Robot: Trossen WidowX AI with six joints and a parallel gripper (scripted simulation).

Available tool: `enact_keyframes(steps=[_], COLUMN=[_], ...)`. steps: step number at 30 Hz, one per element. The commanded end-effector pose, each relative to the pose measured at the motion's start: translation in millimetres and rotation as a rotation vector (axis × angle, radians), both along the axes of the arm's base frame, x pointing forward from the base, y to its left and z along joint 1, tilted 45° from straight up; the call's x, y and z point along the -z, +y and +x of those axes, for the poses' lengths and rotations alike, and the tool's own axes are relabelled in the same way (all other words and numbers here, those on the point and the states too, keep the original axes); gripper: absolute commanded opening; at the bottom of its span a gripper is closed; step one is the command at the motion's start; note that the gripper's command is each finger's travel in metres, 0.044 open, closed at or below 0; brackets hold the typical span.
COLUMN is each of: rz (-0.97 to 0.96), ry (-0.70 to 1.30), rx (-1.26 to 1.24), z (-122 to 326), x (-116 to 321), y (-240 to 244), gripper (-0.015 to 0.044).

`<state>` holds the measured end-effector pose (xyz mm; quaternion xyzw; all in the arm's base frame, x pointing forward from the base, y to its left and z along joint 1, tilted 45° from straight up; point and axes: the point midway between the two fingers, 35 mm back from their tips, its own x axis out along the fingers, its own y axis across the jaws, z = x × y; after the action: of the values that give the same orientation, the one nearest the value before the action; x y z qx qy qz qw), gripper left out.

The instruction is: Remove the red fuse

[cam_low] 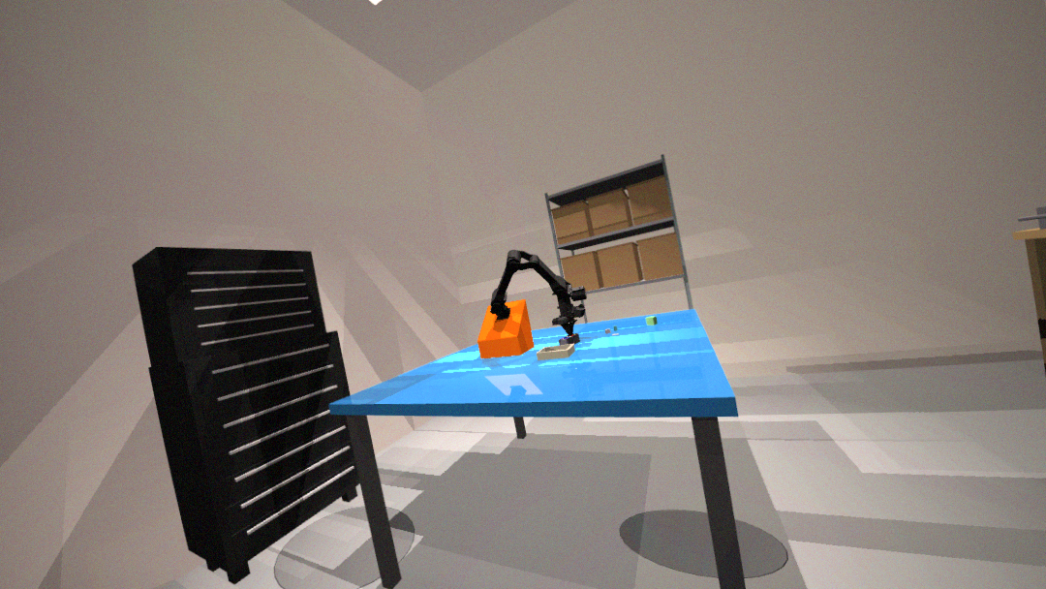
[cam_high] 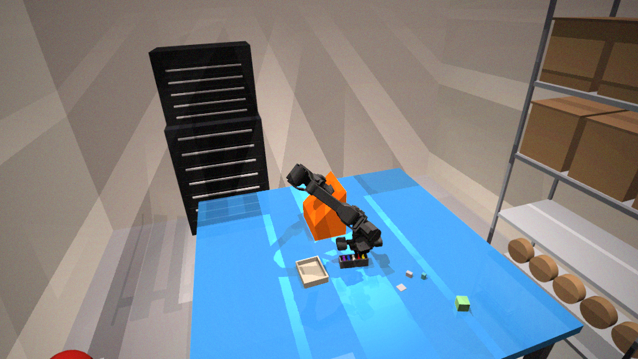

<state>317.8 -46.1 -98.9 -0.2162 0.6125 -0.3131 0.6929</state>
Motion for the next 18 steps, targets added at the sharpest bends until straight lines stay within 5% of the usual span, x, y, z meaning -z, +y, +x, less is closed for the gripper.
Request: enact_keyframes(steps=[1, 18], rz=[0.001, 0.001], ry=[-0.002, -0.001], rx=[0.002, 0.001], z=[0.3, 0.2], x=[-1.5, -7.3], y=[1.5, 7.5], gripper=[0.0000, 0.0000])
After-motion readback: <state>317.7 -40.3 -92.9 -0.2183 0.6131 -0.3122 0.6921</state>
